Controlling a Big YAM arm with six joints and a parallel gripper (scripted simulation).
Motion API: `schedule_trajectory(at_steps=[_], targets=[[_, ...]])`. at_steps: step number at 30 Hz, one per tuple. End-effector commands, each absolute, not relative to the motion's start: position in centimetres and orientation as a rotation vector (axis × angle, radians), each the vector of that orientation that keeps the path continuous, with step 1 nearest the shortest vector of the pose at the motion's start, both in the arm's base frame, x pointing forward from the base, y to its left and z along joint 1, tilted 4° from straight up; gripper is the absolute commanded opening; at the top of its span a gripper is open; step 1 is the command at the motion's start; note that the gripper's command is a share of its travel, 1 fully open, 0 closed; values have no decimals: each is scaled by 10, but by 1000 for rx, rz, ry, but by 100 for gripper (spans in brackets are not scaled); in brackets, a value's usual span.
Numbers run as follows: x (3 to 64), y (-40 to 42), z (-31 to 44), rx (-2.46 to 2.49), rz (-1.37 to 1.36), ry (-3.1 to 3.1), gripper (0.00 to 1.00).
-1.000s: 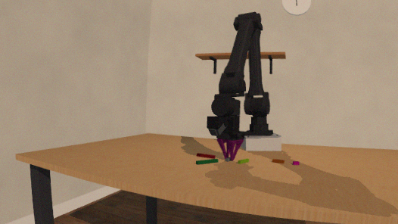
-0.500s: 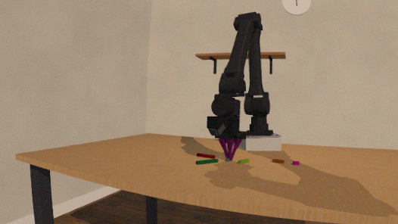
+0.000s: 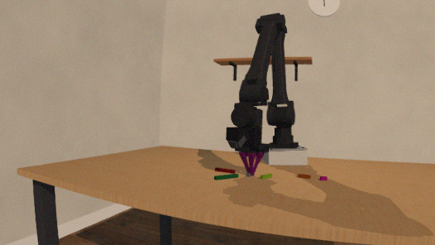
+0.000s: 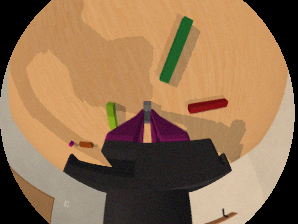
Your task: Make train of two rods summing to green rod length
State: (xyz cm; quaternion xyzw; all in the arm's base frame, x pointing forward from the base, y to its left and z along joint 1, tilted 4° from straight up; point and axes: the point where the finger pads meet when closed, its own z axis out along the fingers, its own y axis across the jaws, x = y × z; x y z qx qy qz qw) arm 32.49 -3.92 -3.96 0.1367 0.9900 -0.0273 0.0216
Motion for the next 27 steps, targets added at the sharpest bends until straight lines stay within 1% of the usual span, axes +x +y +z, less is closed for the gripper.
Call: schedule_trajectory(at_steps=[1,19,23,27], targets=[[329,-45,-41,424,-90,3061,3],[329,-45,-40,425,-90,3066,3],[348,-47,-13,423,-86,3013,3],[348,-44,-3,423,-85,3012,3]])
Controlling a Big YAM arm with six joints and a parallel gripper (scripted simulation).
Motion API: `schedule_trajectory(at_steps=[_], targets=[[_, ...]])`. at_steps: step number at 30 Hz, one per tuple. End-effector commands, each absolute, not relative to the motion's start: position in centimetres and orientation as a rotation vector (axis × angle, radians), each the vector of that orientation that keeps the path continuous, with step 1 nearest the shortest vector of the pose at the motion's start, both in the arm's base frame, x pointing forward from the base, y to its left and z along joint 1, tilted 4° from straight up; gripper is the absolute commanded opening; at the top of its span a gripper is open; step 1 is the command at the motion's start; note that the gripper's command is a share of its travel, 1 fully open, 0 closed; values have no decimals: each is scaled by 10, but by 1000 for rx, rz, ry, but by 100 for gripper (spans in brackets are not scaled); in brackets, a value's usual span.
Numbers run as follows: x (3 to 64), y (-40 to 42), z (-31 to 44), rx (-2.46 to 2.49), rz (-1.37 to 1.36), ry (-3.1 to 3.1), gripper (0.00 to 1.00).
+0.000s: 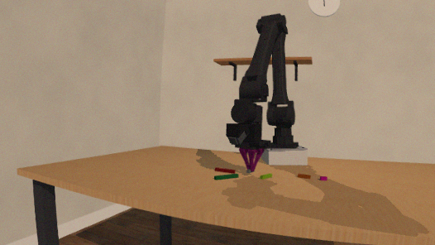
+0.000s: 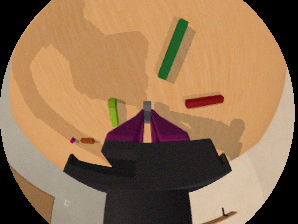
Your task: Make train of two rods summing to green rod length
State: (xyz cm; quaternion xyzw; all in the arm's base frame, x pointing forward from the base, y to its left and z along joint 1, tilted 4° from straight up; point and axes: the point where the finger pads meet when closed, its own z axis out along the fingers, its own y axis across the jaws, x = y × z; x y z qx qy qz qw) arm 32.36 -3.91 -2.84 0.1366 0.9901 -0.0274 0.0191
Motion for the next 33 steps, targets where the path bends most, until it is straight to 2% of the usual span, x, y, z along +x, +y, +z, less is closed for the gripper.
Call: schedule_trajectory(at_steps=[1,13,14,17,33], targets=[[348,-42,4,422,-84,3011,3],[345,-33,83,417,-81,3002,3],[325,-32,63,423,-90,3067,3],[320,-31,57,424,-91,3085,3],[355,-22,76,562,-75,3001,3]])
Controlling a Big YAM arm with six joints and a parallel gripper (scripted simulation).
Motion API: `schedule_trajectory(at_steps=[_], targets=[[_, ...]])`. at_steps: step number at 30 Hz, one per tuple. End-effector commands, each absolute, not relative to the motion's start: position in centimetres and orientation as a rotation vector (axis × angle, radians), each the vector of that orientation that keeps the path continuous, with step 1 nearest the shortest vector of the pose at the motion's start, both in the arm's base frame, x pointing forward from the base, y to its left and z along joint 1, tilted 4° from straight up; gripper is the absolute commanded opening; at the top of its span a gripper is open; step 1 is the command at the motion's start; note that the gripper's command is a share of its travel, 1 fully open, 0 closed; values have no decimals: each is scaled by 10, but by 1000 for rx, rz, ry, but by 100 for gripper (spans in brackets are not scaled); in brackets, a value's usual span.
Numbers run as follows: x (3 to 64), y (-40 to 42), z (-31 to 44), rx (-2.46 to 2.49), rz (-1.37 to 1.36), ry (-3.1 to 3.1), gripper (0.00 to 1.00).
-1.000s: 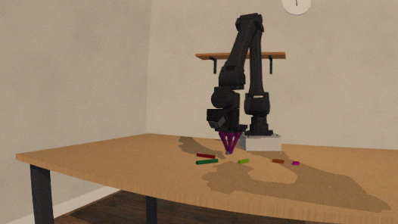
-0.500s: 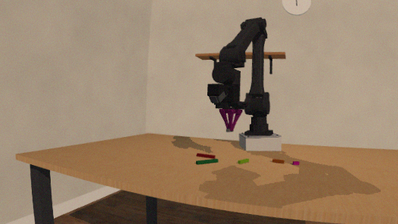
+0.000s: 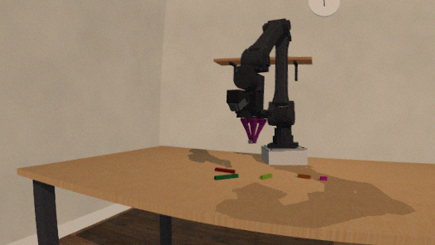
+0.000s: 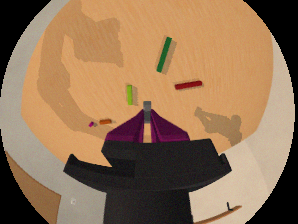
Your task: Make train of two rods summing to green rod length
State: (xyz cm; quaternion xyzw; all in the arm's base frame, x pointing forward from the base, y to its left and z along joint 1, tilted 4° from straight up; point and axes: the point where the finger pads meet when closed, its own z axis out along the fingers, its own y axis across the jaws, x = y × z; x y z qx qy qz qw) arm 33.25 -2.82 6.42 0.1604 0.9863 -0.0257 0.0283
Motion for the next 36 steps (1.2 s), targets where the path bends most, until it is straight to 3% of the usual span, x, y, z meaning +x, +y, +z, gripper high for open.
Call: schedule_trajectory(at_steps=[1,36], targets=[[358,-17,76,619,-74,2993,3],[416,85,71,1596,-18,2603,3]])
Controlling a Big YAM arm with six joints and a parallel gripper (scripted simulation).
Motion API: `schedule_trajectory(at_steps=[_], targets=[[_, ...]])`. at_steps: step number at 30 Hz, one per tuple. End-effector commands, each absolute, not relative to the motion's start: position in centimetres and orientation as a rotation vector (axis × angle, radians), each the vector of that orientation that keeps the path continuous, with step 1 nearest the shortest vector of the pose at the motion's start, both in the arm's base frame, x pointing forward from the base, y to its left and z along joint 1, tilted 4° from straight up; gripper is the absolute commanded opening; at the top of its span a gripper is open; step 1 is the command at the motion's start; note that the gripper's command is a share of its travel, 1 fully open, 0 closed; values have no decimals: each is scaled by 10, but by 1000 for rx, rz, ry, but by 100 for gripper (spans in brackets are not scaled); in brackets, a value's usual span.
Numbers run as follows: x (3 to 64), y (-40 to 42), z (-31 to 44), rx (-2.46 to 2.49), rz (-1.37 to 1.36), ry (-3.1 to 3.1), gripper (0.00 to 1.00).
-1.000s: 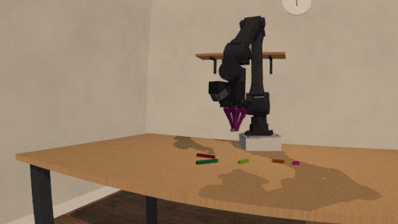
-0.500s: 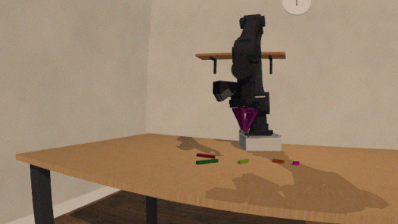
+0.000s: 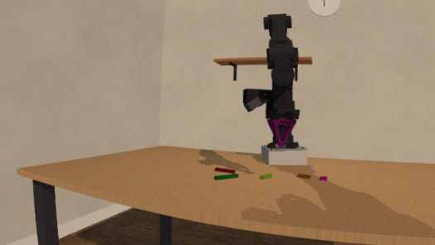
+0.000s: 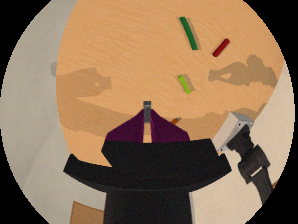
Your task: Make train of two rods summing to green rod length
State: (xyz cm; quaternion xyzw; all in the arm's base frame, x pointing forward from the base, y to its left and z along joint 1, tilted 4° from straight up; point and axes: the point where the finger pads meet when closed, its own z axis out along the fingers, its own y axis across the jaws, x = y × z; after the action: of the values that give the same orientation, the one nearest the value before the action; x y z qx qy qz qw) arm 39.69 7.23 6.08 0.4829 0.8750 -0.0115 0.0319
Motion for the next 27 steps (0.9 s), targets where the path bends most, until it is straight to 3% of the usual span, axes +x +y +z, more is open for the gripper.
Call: schedule_trajectory(at_steps=[1,27], targets=[[419,93,71,1653,-15,2567,3],[412,102,47,1859,-40,2447,3]])
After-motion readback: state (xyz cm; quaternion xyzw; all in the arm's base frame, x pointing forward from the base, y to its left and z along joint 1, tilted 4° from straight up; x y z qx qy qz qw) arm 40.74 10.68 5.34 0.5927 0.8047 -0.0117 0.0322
